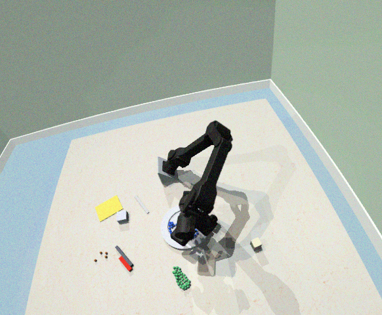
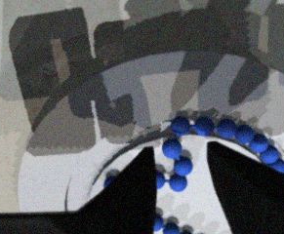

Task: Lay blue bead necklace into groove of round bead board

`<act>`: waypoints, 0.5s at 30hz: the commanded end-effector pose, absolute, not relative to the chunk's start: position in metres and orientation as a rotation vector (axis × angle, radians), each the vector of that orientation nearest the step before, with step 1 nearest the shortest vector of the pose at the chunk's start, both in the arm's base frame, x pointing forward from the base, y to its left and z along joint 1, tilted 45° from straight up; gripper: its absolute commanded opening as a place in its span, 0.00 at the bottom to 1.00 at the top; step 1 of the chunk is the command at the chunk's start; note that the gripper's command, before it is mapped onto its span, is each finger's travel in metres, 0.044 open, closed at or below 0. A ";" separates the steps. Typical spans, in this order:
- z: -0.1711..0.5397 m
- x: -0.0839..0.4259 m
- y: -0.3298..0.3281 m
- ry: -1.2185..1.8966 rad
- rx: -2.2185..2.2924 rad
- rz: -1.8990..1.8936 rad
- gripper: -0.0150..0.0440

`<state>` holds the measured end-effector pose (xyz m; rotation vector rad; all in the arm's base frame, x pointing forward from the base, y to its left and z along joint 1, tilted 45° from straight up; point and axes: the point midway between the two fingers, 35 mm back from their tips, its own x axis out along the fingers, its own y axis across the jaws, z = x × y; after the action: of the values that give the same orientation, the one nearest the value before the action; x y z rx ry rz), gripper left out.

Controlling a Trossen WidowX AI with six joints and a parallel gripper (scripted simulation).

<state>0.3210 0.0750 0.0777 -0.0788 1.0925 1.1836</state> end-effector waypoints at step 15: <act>0.071 0.319 0.082 1.097 -0.077 1.188 0.25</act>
<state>0.3189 0.0819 0.0712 -0.0770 1.0967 1.1878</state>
